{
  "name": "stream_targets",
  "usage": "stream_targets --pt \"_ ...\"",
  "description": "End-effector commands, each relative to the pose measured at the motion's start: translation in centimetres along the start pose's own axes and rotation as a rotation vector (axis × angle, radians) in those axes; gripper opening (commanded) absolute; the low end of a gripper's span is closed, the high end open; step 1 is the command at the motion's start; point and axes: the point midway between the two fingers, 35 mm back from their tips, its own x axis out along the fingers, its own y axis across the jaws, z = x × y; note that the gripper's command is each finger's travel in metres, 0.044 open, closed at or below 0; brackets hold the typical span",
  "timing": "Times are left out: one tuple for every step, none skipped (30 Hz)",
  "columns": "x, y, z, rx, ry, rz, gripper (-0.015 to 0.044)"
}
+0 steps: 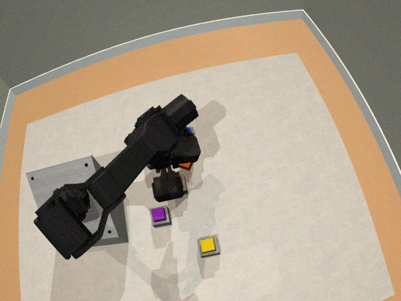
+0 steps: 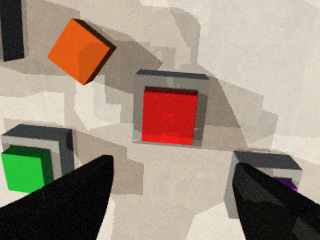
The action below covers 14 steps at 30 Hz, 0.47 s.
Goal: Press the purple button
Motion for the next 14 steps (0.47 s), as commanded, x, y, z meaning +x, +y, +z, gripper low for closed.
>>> stream_targets --pt "-1.3 5.3 1.4 -0.004 0.004 0.007 0.0335" --pt "-1.6 6.8 1.6 -0.004 0.005 0.006 0.0361" --pt "-1.9 8.3 1.7 -0.003 0.006 0.005 0.0387" --pt "-2.2 9.8 1.7 -0.002 0.007 0.002 0.0400" --pt "-2.4 11.3 1.6 -0.001 0.008 -0.002 0.0400" --pt "-2.6 12.8 1.4 0.001 0.008 -0.008 0.0400" --pt "-2.7 14.3 1.1 0.004 0.009 -0.014 0.0400" --pt "-2.8 15.6 0.8 0.007 0.009 -0.020 0.0400" --pt "-2.8 16.3 0.6 0.008 0.009 -0.024 0.0400" --pt "-2.8 16.5 0.6 0.009 0.009 -0.025 0.0400" --pt "-2.8 16.5 0.6 0.009 0.009 -0.025 0.0400" --pt "-2.8 16.5 0.6 0.009 0.009 -0.025 0.0400" --pt "-2.8 16.5 0.6 0.009 0.009 -0.025 0.0400" --pt "-2.8 16.5 0.6 0.009 0.009 -0.025 0.0400"
